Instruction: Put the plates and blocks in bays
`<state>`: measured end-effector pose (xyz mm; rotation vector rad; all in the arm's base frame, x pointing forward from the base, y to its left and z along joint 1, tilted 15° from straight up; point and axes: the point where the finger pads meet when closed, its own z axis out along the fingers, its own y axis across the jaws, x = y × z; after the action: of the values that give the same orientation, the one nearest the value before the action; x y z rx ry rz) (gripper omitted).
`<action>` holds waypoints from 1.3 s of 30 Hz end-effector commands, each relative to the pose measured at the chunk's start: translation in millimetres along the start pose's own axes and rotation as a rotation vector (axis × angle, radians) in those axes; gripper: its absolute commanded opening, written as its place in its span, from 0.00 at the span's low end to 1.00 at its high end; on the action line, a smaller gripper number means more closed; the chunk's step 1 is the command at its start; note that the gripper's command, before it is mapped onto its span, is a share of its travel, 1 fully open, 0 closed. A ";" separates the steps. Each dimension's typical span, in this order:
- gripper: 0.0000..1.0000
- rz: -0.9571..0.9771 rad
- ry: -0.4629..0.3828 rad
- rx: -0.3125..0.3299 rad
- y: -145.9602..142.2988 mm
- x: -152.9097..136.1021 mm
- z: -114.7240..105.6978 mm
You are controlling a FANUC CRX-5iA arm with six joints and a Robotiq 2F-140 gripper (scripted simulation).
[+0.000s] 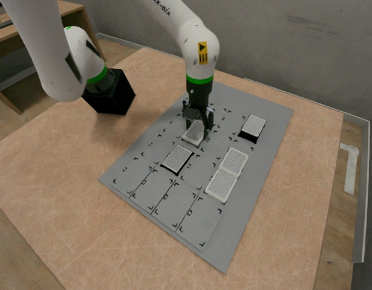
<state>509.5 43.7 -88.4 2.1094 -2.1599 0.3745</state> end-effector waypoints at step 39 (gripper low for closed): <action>0.10 0.000 0.000 0.001 -0.7 -0.3 9.0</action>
<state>510.4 41.5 -96.9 2.1094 -2.1599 0.3744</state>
